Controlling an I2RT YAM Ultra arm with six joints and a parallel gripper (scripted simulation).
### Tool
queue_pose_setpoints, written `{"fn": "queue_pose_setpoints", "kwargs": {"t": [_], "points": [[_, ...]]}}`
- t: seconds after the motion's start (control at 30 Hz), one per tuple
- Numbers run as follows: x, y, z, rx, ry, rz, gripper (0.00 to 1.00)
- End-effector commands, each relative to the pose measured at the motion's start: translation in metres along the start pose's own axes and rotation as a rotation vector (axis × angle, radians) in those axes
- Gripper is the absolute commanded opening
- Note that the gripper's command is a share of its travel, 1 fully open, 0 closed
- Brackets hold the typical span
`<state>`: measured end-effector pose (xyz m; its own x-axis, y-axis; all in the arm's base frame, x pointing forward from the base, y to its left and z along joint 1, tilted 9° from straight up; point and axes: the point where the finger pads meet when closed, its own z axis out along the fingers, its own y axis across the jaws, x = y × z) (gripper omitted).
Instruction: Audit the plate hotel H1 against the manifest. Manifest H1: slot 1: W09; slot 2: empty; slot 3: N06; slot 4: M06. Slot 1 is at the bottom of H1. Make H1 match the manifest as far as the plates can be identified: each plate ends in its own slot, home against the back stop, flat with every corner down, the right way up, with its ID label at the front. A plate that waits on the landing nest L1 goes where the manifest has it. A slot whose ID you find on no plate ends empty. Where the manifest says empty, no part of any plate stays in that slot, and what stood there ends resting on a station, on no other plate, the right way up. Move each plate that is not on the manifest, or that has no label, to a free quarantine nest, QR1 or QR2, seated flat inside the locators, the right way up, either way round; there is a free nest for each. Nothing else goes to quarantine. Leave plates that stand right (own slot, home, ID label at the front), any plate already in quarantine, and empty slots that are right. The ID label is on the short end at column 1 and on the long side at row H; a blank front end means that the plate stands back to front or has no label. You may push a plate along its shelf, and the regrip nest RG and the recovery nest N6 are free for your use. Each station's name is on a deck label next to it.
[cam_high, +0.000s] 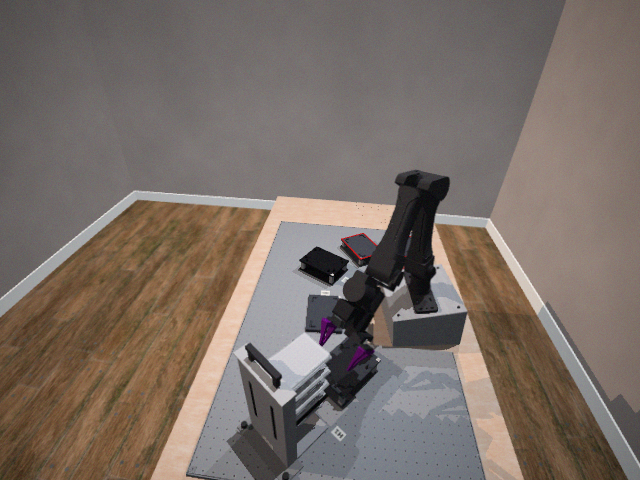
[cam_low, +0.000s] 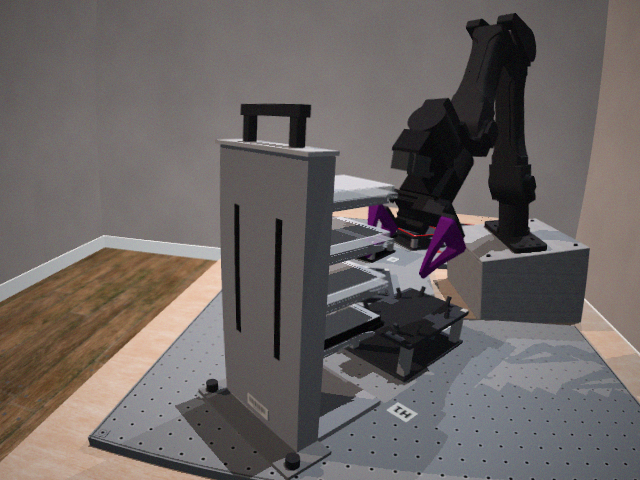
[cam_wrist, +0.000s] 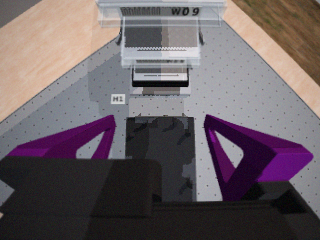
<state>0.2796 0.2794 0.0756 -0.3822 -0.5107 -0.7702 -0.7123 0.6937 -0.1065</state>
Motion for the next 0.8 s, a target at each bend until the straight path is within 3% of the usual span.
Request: {"fn": "queue_pose_setpoints", "kwargs": {"t": [0.0,0.5,0.77], "points": [[-0.008,-0.001,-0.006,0.001,-0.031,0.000,1.00],[0.008,-0.001,-0.021,0.001,-0.030,0.000,1.00],[0.010,-0.001,-0.019,0.001,-0.030,0.000,1.00]]}}
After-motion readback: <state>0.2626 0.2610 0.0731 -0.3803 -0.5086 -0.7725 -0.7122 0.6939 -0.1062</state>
